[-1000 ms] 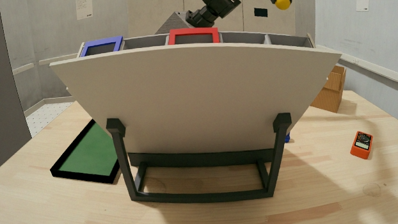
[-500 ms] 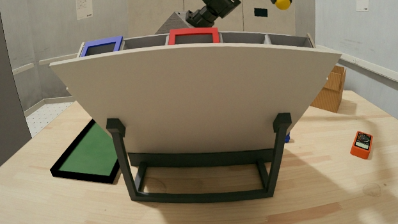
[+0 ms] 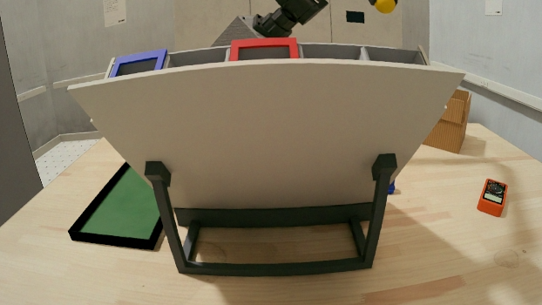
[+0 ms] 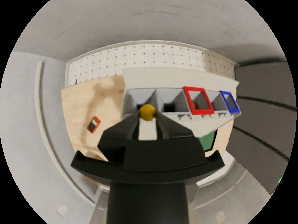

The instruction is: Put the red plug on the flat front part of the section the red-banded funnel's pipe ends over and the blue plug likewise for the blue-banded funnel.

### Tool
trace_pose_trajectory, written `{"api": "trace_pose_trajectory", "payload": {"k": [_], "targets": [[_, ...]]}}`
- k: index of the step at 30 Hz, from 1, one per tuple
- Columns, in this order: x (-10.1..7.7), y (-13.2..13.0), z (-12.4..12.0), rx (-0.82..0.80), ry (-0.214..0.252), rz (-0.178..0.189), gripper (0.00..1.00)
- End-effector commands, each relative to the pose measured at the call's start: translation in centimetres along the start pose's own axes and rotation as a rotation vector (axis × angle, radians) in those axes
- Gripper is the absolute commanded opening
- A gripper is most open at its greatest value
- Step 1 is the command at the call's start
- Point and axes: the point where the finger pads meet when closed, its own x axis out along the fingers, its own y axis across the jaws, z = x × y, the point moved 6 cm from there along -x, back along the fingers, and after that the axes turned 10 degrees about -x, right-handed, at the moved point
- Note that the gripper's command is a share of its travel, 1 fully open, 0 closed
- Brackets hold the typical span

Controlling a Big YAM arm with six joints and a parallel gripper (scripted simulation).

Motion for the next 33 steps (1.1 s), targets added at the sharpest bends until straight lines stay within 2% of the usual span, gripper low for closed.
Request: {"api": "trace_pose_trajectory", "payload": {"k": [1, 33], "targets": [[-0.5, 1.1, 2.6, -0.035, -0.042, 0.004, 0.00], [-0.4, 1.8, 4.1, -0.035, -0.042, 0.004, 0.00]]}}
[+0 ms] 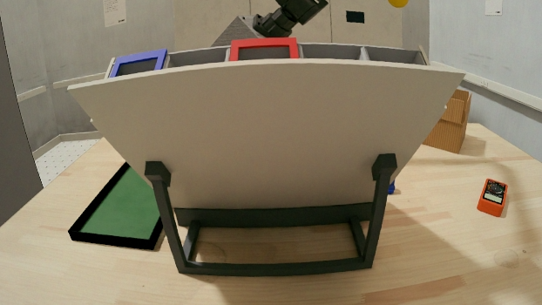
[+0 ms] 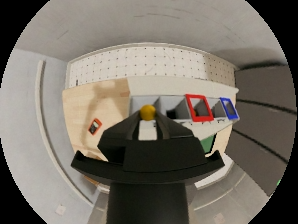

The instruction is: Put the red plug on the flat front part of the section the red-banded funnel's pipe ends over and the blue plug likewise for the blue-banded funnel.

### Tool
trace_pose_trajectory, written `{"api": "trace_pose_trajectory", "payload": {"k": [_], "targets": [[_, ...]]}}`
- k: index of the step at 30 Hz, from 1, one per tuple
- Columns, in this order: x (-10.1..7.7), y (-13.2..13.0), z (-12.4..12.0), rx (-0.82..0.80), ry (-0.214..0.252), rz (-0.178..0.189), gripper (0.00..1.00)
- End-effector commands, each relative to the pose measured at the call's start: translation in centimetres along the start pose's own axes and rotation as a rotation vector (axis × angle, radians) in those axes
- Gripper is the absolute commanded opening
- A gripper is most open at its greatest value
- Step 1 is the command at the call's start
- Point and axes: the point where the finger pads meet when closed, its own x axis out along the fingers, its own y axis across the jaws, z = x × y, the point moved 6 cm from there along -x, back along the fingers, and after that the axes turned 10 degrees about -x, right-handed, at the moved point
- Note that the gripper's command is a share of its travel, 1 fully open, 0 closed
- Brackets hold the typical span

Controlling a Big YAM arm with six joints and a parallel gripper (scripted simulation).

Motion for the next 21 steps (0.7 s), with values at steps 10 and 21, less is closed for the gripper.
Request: {"api": "trace_pose_trajectory", "payload": {"k": [10, 21], "targets": [[-0.3, 1.2, 2.5, -0.016, -0.024, 0.004, 0.00], [1.7, 0.8, 0.4, -0.016, -0.024, 0.004, 0.00]]}}
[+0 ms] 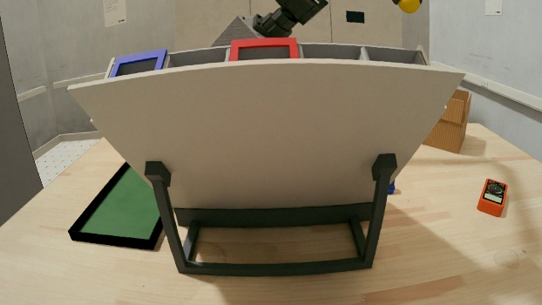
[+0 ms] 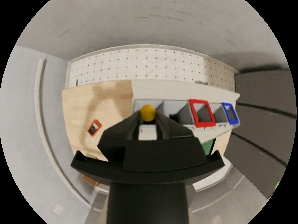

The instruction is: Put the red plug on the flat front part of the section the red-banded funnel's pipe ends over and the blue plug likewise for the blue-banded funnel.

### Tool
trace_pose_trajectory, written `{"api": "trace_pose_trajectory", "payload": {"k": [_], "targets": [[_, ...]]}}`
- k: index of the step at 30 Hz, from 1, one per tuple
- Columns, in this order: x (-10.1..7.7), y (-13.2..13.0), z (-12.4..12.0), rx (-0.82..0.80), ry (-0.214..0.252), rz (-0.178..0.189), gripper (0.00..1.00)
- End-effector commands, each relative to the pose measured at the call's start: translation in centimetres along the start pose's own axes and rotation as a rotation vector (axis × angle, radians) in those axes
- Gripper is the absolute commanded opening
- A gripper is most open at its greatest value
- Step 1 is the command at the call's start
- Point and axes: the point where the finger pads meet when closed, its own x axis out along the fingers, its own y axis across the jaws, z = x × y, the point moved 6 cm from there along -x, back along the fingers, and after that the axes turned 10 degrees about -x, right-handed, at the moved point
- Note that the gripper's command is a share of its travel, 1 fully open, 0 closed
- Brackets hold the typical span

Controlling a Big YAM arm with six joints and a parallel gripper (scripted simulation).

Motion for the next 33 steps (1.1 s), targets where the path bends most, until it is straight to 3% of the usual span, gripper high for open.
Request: {"api": "trace_pose_trajectory", "payload": {"k": [1, 23, 24, 33], "targets": [[0.9, -0.1, -0.5, 0.009, -0.007, 0.002, 0.00], [2.2, -0.3, -1.7, 0.008, -0.007, 0.002, 0.00], [1.2, -0.3, -1.2, -0.004, -0.015, -0.004, 0.59], [1.2, -0.3, -1.2, -0.004, -0.015, -0.004, 0.59]]}}
